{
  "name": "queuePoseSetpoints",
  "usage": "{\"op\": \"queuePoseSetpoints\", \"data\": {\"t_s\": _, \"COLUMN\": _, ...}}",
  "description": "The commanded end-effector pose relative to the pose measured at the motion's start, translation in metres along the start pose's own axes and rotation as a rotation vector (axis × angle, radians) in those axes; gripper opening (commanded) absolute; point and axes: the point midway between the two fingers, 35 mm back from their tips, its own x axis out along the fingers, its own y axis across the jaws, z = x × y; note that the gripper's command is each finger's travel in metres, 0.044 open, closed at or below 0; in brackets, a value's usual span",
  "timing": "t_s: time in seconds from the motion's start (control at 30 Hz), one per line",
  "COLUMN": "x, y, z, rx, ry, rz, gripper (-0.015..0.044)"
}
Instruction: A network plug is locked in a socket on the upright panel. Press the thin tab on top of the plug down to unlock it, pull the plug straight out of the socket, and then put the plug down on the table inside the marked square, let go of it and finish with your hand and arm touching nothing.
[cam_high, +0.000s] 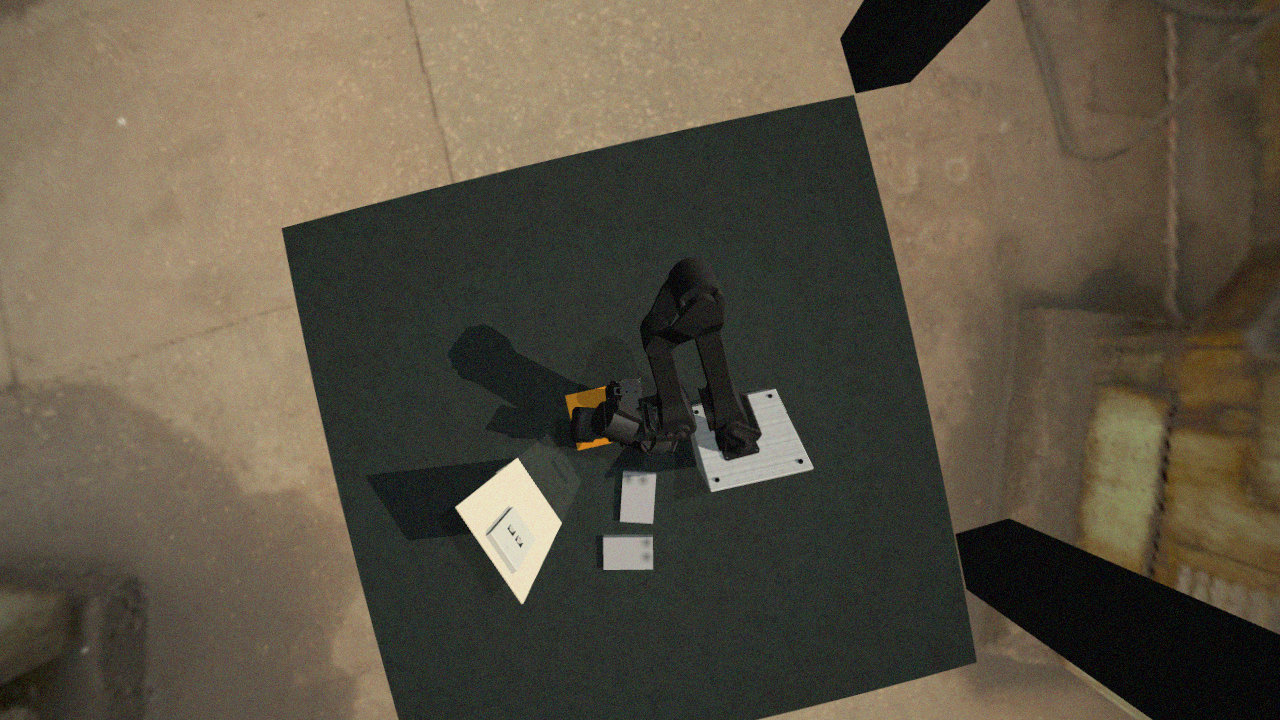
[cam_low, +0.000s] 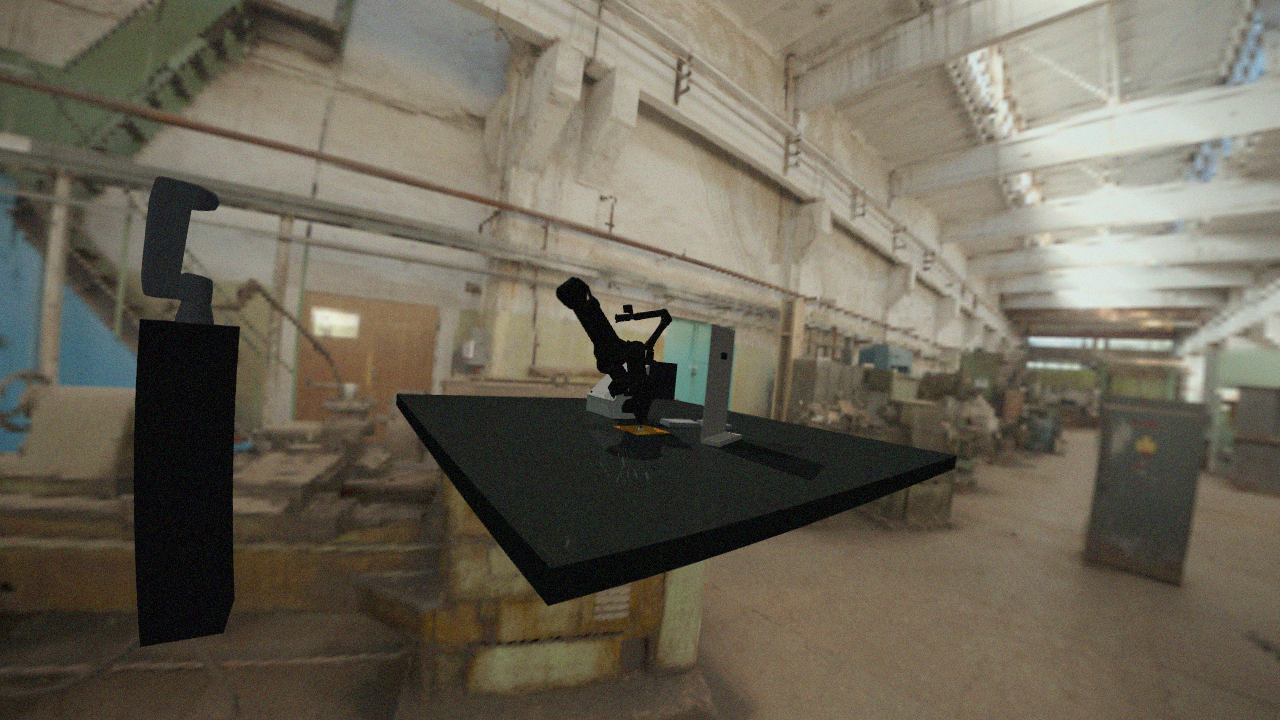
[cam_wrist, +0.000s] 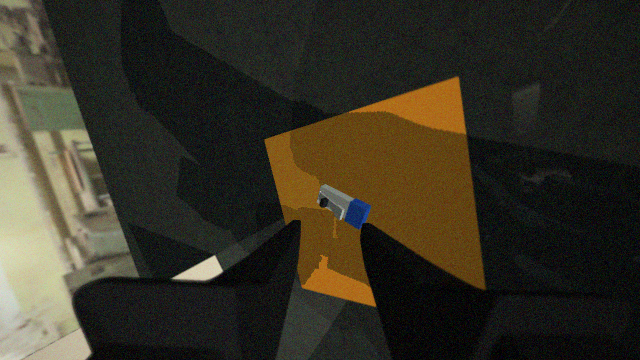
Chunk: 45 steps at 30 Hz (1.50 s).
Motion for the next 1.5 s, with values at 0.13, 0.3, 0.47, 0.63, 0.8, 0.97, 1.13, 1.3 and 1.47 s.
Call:
{"op": "queuePoseSetpoints", "data": {"t_s": 0.13, "x": -0.006, "y": 0.002, "z": 0.001, "rx": 0.009, "ry": -0.003, "rz": 0.005, "gripper": 0.0156}}
{"op": "queuePoseSetpoints", "data": {"t_s": 0.3, "x": -0.009, "y": 0.002, "z": 0.0, "rx": 0.008, "ry": -0.002, "rz": 0.005, "gripper": 0.0156}}
{"op": "queuePoseSetpoints", "data": {"t_s": 0.47, "x": -0.012, "y": 0.002, "z": 0.0, "rx": 0.007, "ry": -0.002, "rz": 0.005, "gripper": 0.0156}}
{"op": "queuePoseSetpoints", "data": {"t_s": 0.63, "x": -0.015, "y": 0.002, "z": -0.001, "rx": 0.006, "ry": -0.002, "rz": 0.005, "gripper": 0.0156}}
{"op": "queuePoseSetpoints", "data": {"t_s": 0.8, "x": -0.018, "y": 0.001, "z": -0.001, "rx": 0.005, "ry": -0.001, "rz": 0.005, "gripper": 0.0156}}
{"op": "queuePoseSetpoints", "data": {"t_s": 0.97, "x": -0.02, "y": 0.001, "z": -0.001, "rx": 0.005, "ry": -0.001, "rz": 0.005, "gripper": 0.0156}}
{"op": "queuePoseSetpoints", "data": {"t_s": 1.13, "x": -0.022, "y": 0.003, "z": -0.003, "rx": 0.007, "ry": 0.003, "rz": 0.0, "gripper": 0.0156}}
{"op": "queuePoseSetpoints", "data": {"t_s": 1.3, "x": -0.024, "y": 0.005, "z": -0.005, "rx": 0.008, "ry": 0.006, "rz": -0.003, "gripper": 0.0156}}
{"op": "queuePoseSetpoints", "data": {"t_s": 1.47, "x": -0.026, "y": 0.007, "z": -0.007, "rx": 0.01, "ry": 0.009, "rz": -0.007, "gripper": 0.0156}}
